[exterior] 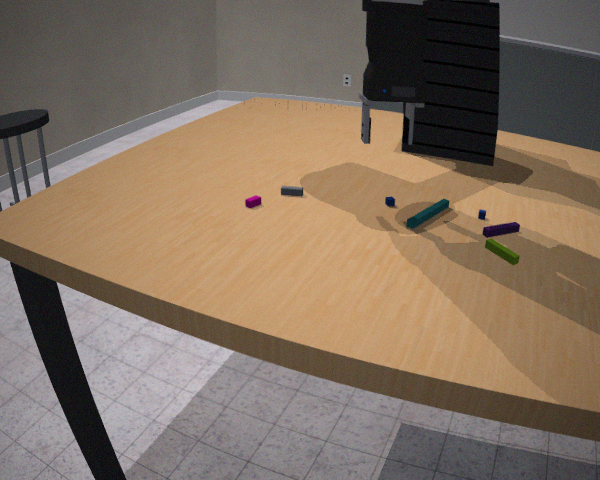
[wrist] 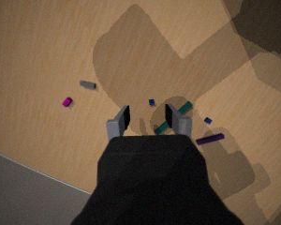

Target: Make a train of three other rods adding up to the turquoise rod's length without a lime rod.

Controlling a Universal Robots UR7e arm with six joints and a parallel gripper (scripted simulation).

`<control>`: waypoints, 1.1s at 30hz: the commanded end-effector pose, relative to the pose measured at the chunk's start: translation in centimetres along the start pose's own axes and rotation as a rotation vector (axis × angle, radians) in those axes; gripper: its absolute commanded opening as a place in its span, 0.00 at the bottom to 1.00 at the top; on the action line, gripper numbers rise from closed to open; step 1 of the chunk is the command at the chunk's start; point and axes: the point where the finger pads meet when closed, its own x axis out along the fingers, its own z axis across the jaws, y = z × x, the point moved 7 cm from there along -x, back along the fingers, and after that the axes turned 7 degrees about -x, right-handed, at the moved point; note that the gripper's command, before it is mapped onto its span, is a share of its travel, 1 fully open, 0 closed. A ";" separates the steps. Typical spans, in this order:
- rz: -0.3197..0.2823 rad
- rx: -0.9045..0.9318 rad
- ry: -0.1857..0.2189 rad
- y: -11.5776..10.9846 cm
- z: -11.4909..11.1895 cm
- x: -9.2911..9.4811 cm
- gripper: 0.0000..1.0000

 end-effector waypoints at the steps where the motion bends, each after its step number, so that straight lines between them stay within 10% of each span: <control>1: -0.001 0.168 -0.001 0.4 -1.0 0.3 1.00; 33: -0.001 0.873 -0.001 2.4 -5.1 1.0 1.00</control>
